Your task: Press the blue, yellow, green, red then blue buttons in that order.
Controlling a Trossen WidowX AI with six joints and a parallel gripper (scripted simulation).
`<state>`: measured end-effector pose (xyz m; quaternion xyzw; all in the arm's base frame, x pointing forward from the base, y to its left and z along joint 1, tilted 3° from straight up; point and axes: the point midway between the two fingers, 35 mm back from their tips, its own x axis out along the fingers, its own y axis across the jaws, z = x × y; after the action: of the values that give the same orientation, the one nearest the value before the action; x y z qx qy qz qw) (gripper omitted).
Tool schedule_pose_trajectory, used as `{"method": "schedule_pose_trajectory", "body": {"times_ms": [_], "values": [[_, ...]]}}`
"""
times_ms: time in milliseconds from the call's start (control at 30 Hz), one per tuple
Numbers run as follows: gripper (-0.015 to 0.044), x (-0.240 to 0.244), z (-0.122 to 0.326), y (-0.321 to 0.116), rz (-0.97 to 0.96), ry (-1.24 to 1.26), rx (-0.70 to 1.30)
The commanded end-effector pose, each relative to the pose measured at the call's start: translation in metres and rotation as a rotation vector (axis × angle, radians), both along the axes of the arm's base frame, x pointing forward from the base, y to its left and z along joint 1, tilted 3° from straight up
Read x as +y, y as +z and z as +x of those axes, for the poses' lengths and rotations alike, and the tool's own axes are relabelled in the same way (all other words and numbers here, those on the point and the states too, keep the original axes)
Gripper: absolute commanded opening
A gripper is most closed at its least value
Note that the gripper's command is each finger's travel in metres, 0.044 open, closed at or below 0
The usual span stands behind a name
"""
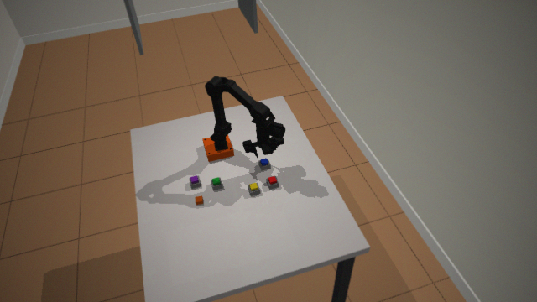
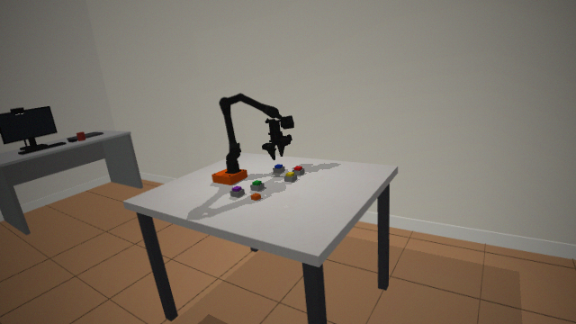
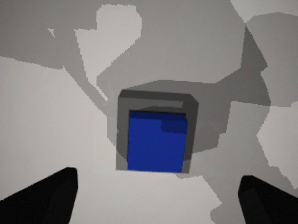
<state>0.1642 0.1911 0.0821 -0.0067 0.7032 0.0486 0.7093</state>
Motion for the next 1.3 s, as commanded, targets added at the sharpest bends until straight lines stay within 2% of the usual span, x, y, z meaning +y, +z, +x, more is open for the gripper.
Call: {"method": "schedule_pose_trajectory", "body": {"times_ms": [0, 200, 1267], "values": [[0.0164, 0.000, -0.002, -0.014, 0.002, -0.001, 0.005], [0.0020, 0.000, -0.002, -0.014, 0.002, -0.001, 0.005], [0.0020, 0.002, -0.002, -0.049, 0.001, -0.001, 0.005]]}}
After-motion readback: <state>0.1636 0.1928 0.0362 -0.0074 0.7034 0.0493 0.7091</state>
